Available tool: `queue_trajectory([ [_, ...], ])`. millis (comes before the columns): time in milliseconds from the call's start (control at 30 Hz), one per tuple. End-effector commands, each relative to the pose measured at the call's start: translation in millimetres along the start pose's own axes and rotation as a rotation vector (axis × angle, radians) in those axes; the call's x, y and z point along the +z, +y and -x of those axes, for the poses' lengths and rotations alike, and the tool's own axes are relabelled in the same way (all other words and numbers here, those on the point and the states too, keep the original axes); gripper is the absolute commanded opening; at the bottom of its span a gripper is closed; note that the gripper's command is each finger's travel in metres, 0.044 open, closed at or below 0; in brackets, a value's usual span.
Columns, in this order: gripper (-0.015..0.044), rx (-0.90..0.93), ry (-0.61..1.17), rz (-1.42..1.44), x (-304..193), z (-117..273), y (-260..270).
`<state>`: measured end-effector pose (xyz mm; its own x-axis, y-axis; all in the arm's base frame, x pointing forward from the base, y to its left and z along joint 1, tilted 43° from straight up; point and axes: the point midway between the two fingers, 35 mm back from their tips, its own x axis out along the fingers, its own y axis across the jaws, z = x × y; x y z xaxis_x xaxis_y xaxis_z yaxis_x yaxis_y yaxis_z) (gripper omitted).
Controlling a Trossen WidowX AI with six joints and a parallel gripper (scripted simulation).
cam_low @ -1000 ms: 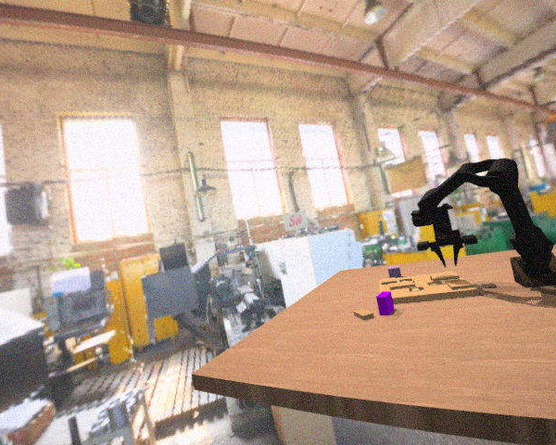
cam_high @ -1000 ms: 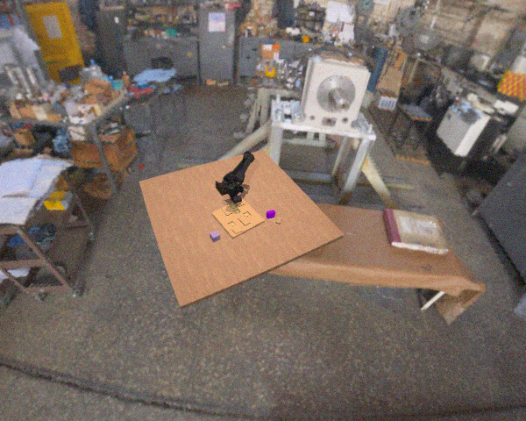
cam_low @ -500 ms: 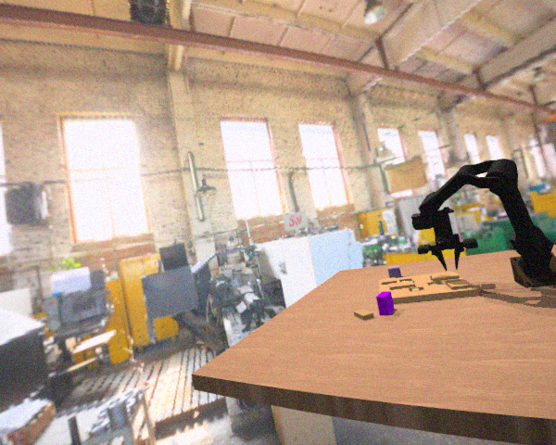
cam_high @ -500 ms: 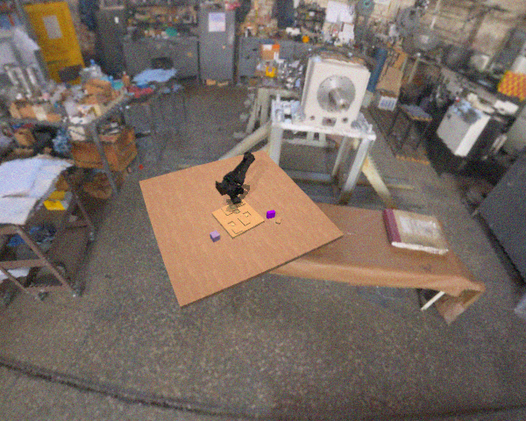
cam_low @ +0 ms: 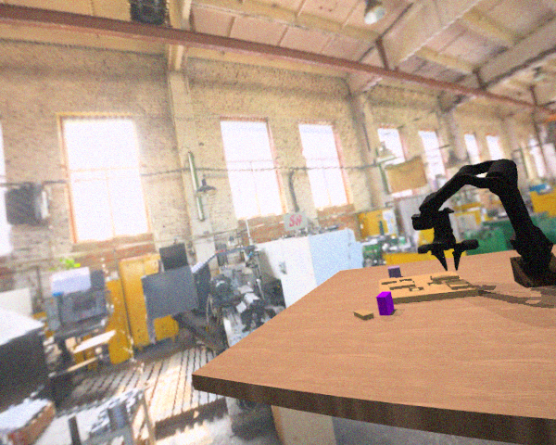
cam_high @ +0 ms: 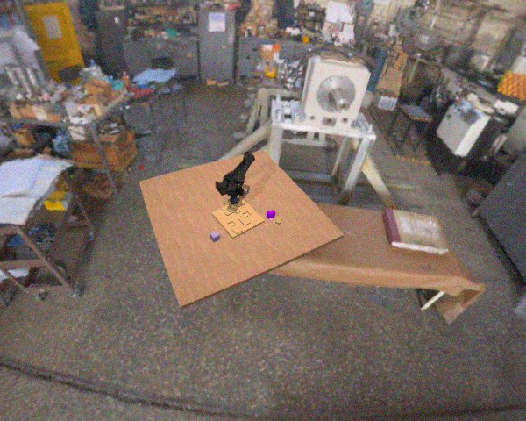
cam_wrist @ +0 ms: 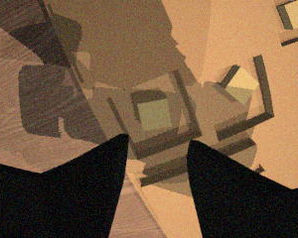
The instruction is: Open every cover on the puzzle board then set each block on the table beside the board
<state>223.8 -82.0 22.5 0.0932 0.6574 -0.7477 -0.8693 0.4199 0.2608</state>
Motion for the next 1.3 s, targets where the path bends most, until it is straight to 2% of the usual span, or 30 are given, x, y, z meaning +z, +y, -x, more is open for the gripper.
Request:
queue_trajectory([
  [0, 0.0144, -0.002, -0.005, -0.067, 0.4, -0.7, -0.5],
  [1267, 0.0144, -0.001, -0.005, -0.626, 0.8, -3.7, -0.4],
])
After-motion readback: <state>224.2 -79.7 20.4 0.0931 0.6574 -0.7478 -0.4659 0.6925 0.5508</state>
